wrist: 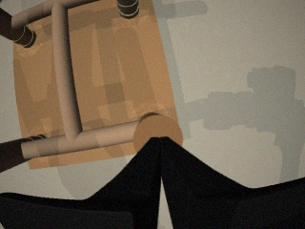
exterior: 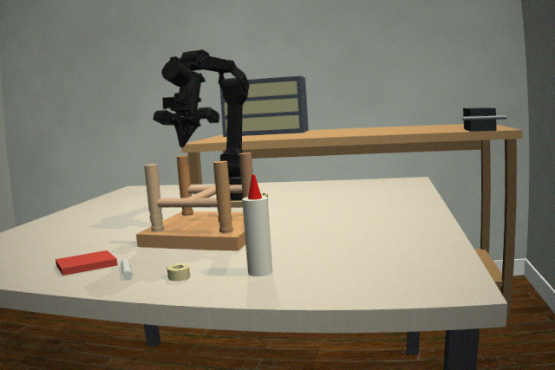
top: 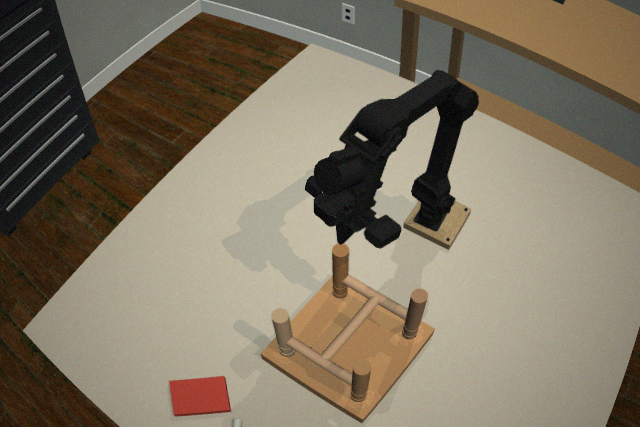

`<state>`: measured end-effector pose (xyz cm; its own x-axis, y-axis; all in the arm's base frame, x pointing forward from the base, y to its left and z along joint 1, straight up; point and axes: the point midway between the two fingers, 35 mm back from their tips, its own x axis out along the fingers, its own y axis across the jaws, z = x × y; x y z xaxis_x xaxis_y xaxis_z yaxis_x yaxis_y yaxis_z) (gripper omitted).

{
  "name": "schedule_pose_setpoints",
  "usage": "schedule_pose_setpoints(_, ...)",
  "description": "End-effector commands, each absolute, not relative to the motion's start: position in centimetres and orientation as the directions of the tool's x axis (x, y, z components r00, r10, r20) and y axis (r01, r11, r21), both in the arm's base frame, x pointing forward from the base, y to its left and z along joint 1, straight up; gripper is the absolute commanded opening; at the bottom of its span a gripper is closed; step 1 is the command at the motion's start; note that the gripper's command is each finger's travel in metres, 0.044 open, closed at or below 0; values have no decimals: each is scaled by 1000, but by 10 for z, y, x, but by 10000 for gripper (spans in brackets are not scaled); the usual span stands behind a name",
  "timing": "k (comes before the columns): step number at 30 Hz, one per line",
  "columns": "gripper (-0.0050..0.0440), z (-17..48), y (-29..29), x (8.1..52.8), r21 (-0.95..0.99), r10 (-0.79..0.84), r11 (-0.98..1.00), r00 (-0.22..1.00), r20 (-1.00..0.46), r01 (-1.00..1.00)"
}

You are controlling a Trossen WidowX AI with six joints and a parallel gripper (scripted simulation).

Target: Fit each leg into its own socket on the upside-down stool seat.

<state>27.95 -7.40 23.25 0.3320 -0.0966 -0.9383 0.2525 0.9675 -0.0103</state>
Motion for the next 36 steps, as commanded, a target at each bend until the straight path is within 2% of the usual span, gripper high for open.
schedule_pose_setpoints(1,0,233,-74,282,-10,-97,968,334,-938,252)
schedule_pose_setpoints(4,0,235,-75,289,-10,-97,968,341,-935,250)
schedule_pose_setpoints(18,0,247,-91,436,-1,-101,979,477,-873,205)
schedule_pose_setpoints(23,0,245,-92,451,0,-101,980,491,-865,200)
schedule_pose_setpoints(36,0,245,-92,451,0,-101,980,491,-865,200)
